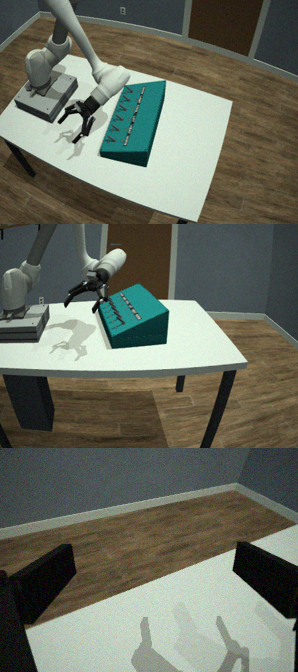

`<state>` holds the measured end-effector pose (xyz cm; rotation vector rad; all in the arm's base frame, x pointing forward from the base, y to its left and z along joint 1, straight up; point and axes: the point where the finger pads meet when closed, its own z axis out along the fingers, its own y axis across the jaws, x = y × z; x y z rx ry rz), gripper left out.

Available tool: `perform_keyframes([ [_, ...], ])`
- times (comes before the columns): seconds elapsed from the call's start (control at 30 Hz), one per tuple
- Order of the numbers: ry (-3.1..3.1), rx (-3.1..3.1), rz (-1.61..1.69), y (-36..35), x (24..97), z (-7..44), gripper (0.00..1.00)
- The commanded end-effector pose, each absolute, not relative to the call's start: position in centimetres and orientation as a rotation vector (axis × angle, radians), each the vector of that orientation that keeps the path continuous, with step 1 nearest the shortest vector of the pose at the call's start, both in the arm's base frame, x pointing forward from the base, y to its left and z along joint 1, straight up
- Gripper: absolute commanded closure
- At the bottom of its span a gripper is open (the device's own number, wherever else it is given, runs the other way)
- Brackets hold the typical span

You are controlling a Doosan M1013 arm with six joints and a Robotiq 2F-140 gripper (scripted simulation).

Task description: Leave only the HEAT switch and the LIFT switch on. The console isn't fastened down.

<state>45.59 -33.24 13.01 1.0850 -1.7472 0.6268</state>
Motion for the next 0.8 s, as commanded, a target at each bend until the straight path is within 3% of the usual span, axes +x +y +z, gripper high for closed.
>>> perform_keyframes([
  [0.0, -1.748, 1.085, 0.627, -33.3, 45.3, 13.7, 0.00],
  [0.77, -1.748, 1.085, 0.627, -33.4, 44.0, 16.9, 0.00],
])
